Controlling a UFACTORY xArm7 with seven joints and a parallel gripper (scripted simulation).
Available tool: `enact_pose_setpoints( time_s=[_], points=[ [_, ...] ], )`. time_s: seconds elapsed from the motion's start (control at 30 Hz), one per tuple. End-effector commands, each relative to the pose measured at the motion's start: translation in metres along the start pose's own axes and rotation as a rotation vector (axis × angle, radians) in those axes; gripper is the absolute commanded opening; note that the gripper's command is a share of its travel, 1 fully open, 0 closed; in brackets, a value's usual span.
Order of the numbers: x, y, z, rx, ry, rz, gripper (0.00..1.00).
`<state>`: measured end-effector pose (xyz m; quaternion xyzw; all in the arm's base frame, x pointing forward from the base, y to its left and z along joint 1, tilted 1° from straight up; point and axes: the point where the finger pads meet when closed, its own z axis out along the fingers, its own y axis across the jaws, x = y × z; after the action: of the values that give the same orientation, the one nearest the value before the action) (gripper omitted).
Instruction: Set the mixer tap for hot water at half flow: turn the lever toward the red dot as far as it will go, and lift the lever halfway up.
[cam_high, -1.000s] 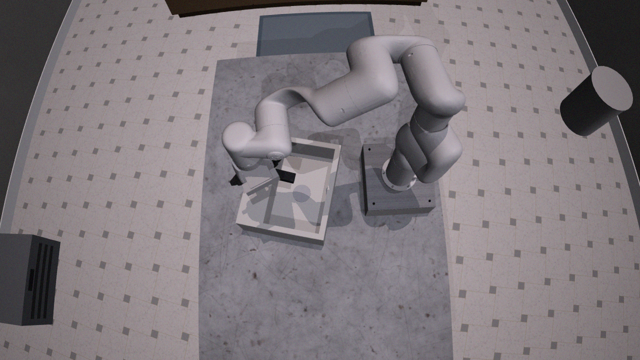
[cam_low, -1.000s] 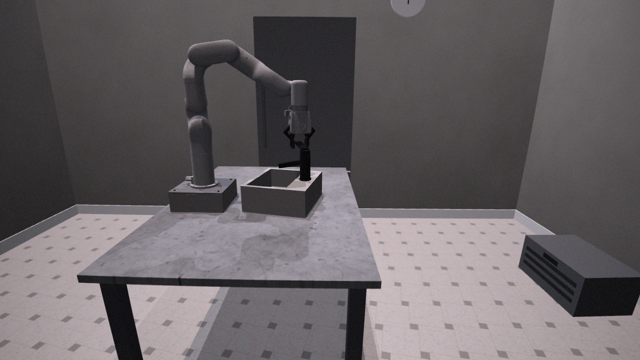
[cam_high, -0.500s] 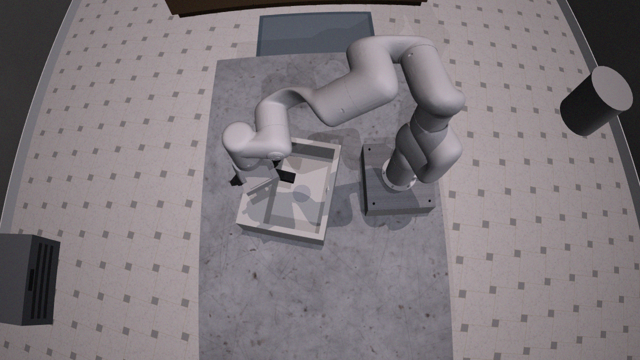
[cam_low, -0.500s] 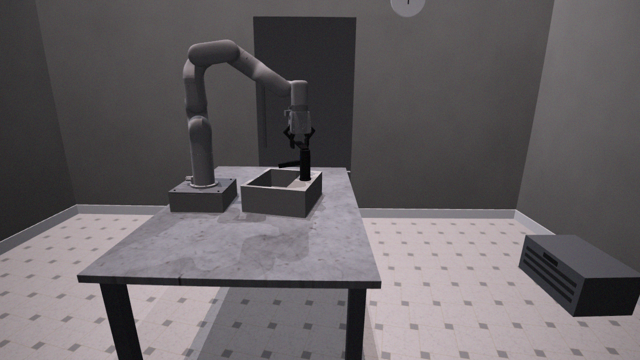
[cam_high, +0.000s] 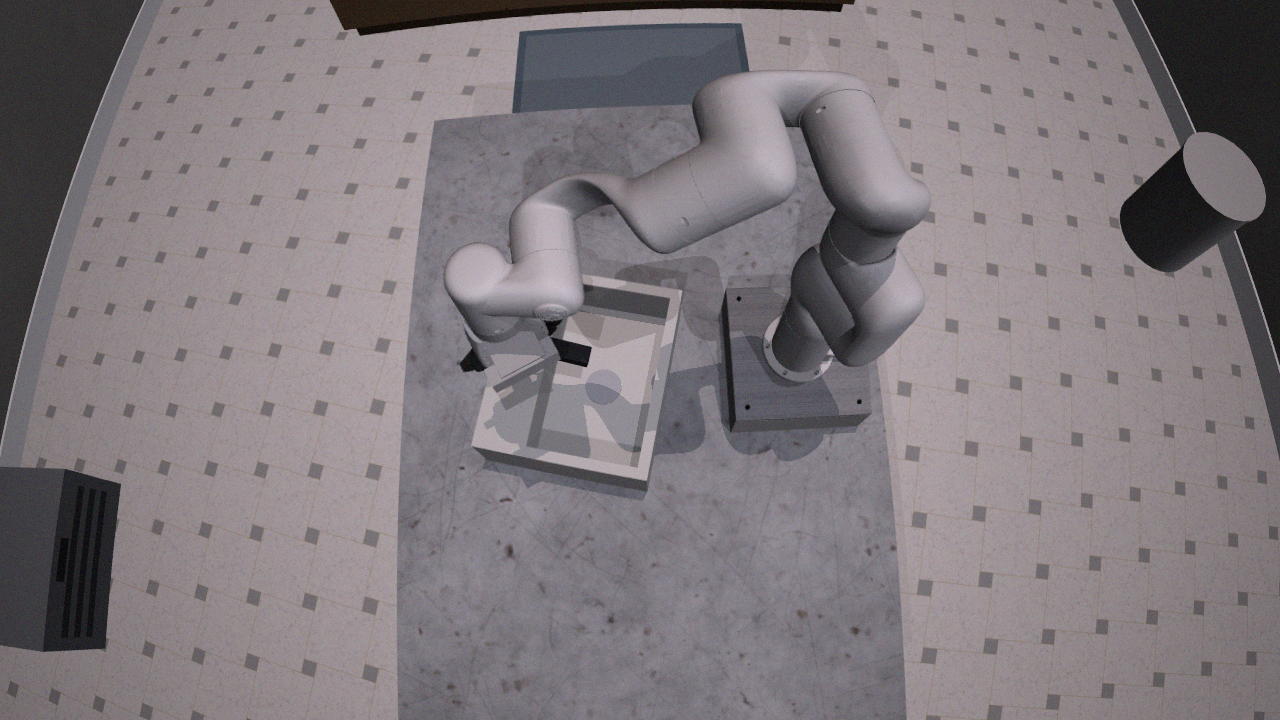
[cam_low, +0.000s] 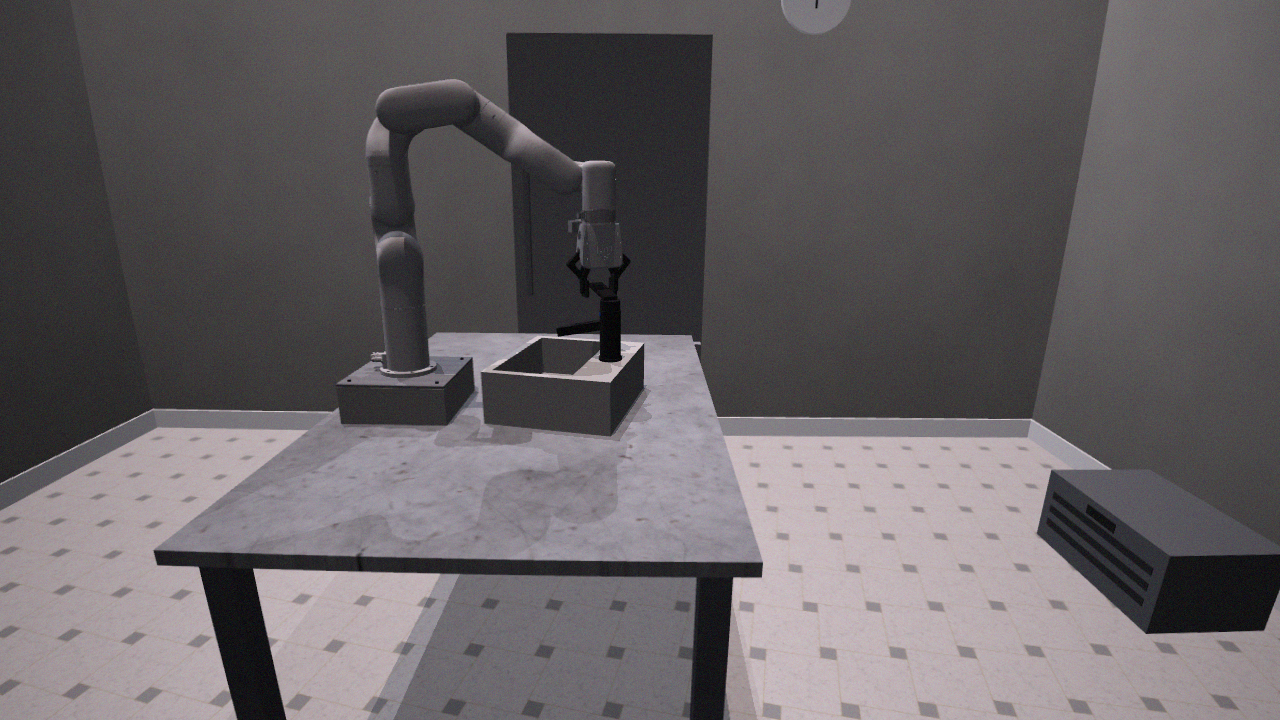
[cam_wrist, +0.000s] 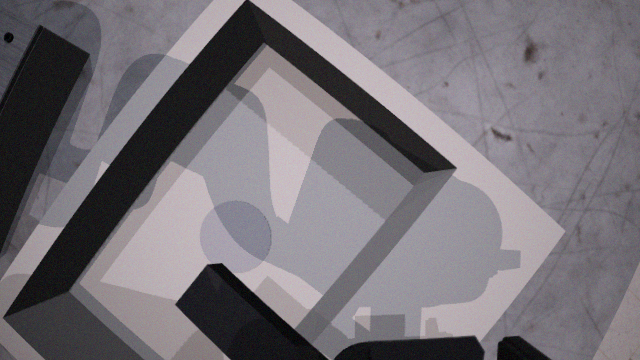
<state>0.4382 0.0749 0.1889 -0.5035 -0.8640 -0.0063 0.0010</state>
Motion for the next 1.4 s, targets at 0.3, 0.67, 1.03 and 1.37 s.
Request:
enact_pose_setpoints(
  time_s=[0.3,0.67,1.03,1.37],
  points=[
    [0.000,0.001,-0.003,-0.004,-0.001,0.000,0.73],
    [0.000,0.001,-0.019,-0.004,-0.001,0.000,0.73],
    [0.000,0.001,-0.044,-0.004,-0.001,0.000,0.73],
    [0.000,0.001,-0.063,-0.004,-0.001,0.000,0.73]
  ],
)
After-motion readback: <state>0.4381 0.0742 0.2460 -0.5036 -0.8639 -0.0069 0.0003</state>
